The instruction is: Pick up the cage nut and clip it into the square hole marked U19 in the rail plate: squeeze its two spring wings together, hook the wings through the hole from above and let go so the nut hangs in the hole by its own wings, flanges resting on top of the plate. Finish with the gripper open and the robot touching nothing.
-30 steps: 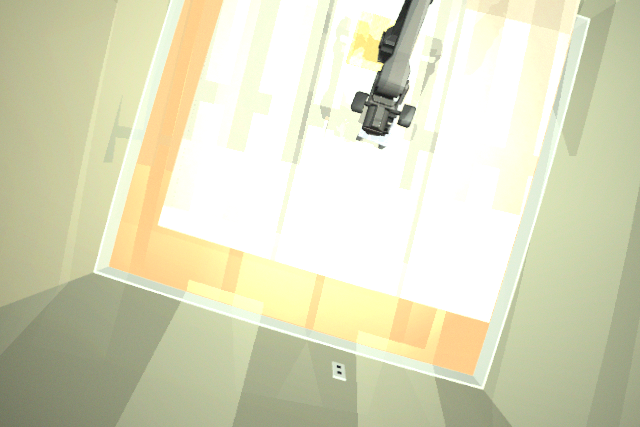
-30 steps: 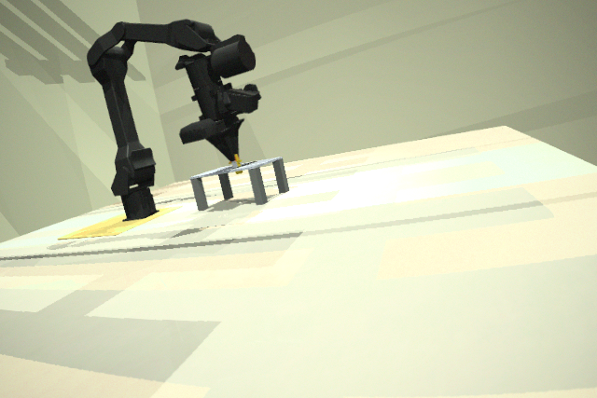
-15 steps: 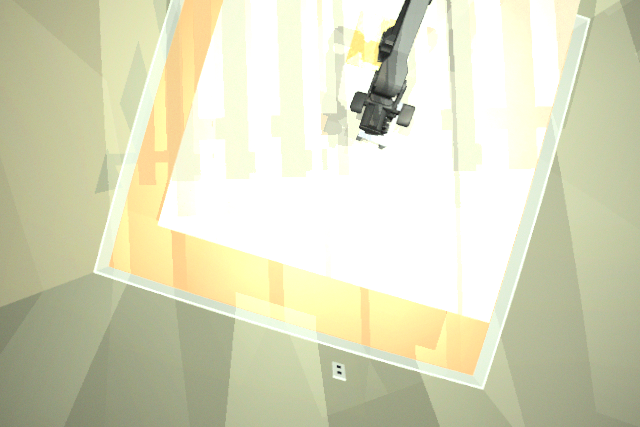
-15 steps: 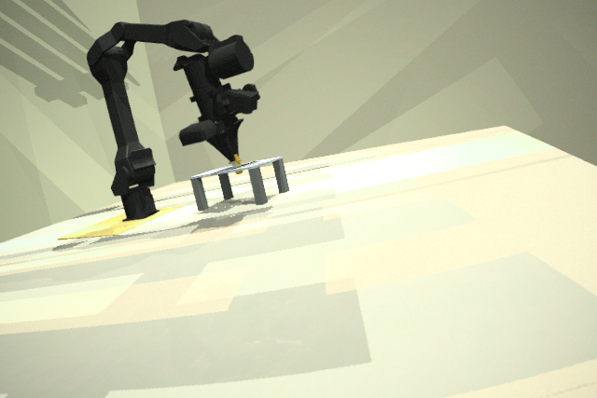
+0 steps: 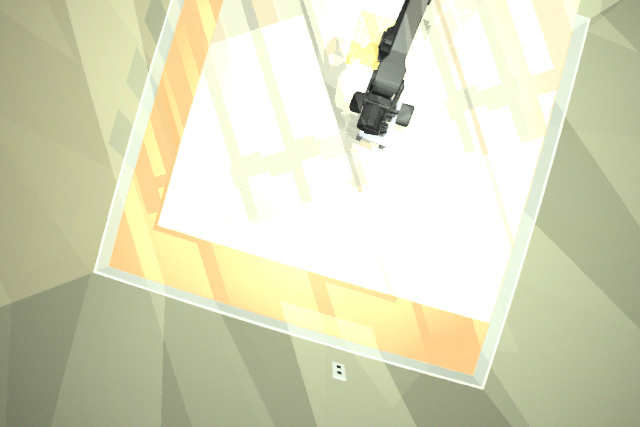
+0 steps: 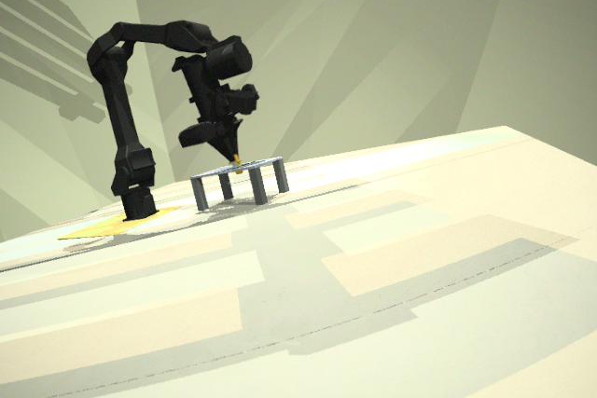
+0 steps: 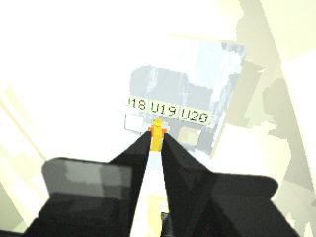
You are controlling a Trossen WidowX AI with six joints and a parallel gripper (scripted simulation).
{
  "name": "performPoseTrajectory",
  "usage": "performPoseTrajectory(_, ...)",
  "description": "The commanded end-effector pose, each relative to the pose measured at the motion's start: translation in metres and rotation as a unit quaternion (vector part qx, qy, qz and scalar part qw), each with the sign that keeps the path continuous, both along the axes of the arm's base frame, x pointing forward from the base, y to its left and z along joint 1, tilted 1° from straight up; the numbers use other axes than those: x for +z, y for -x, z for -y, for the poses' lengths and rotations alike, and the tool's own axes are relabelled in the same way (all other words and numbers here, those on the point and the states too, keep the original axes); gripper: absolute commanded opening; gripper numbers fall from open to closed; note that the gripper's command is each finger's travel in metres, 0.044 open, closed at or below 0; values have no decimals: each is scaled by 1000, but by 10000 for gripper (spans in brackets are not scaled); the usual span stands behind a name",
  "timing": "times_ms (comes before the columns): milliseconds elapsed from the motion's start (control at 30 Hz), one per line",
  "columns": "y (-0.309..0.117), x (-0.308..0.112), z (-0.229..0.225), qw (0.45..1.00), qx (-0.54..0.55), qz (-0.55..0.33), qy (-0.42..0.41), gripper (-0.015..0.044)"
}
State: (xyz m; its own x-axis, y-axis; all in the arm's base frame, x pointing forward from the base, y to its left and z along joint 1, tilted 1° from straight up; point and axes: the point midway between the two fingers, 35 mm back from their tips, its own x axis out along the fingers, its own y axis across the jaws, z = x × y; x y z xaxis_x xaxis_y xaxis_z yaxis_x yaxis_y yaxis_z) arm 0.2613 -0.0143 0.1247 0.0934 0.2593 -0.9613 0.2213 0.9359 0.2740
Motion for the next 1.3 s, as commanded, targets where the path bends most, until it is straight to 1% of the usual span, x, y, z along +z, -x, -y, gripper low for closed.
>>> performPoseTrajectory(0, 0, 0, 0, 1000, 1, 2, -7, 23)
performPoseTrajectory(1267, 0, -2, 3, 999, 3, 10, -37, 23)
